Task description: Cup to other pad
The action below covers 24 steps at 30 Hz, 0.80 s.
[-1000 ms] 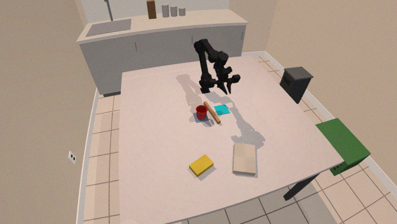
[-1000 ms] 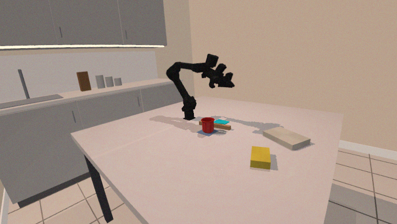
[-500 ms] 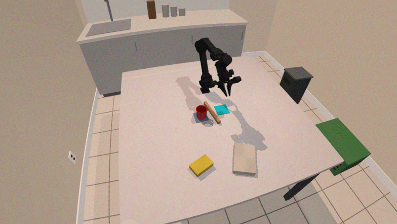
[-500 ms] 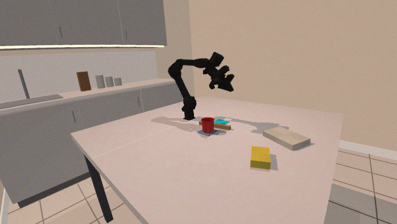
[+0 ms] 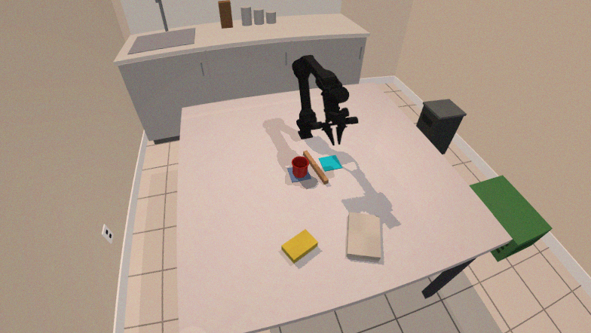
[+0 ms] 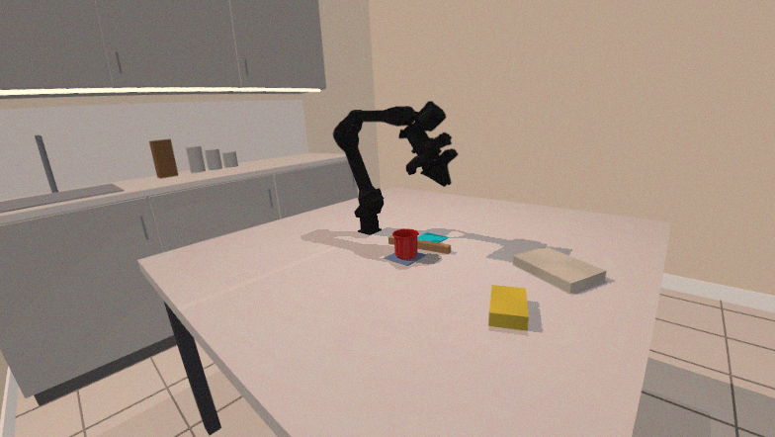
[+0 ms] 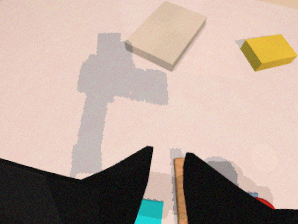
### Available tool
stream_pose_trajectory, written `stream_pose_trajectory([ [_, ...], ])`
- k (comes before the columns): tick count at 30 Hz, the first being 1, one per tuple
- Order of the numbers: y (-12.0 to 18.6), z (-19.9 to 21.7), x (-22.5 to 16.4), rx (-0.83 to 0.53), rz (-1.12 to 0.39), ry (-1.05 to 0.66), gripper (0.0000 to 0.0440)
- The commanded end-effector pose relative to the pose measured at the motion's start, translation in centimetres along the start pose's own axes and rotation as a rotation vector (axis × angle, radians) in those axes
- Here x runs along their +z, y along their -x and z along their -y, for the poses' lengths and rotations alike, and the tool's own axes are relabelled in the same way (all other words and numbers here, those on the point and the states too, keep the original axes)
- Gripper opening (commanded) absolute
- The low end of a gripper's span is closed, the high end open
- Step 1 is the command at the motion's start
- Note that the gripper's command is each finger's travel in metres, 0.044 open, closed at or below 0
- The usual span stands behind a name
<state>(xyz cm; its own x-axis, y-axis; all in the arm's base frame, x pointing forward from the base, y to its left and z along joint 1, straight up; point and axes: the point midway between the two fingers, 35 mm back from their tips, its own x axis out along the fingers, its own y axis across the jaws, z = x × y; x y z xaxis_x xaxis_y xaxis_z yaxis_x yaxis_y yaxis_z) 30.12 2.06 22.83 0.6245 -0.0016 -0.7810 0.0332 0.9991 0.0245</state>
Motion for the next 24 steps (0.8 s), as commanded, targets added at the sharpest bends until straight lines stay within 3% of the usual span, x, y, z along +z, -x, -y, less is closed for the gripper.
stream_pose_trajectory([
  [1,0.0,0.3,-0.3,-0.015,-0.061,0.017,0.01],
  [24,-0.6,2.9,-3.4,-0.063,-0.413,0.121,0.0101],
])
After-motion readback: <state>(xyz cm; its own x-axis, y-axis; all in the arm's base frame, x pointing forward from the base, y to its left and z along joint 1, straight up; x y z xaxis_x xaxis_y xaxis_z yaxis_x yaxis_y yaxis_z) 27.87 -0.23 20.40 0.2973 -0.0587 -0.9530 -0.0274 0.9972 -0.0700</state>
